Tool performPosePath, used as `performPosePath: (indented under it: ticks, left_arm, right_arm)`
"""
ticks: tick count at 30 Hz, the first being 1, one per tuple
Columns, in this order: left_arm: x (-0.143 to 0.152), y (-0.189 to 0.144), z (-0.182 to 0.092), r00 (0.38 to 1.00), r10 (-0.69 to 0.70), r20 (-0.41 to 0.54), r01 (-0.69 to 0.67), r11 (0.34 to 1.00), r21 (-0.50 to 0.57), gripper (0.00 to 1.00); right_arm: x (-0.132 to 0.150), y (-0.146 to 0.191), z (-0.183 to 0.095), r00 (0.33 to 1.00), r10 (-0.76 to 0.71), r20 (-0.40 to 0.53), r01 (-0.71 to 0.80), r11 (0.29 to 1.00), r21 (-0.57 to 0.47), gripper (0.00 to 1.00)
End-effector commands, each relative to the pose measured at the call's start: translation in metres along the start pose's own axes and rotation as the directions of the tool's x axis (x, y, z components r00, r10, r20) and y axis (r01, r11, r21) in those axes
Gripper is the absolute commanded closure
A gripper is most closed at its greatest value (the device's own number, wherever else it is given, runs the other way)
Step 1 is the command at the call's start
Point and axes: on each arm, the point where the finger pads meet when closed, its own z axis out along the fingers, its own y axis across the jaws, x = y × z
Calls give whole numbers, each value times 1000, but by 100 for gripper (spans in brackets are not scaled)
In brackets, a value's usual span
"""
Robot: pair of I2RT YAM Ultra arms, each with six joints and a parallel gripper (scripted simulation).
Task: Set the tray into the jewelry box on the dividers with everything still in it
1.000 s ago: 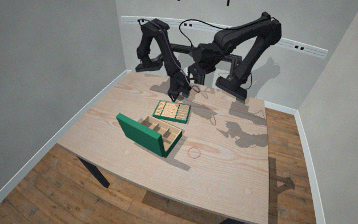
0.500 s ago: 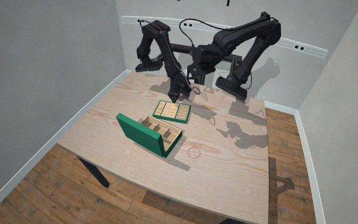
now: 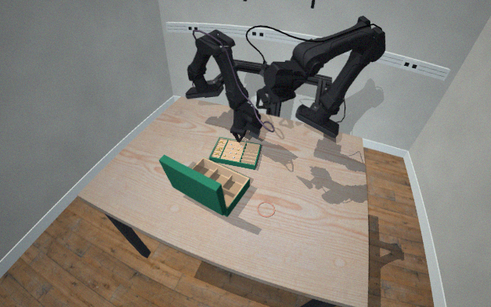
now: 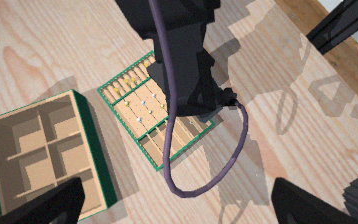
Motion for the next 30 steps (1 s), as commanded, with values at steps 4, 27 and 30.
performPosePath:
  ticks: [4,27,30]
  left_arm:
    - [-8,2,-5,1000,10,23,-10,1000,0,0]
    - [-8,2,-5,1000,10,23,-10,1000,0,0]
    - [-8,2,-5,1000,10,23,-10,1000,0,0]
  right_arm:
    - [-11,-5,-2,999,-2,36,1,1000,12,100]
    - [-1,-1,-40,999,44,10,-44,999,17,100]
    - [-12,-5,-53,986,158,61,-162,985,61,100]
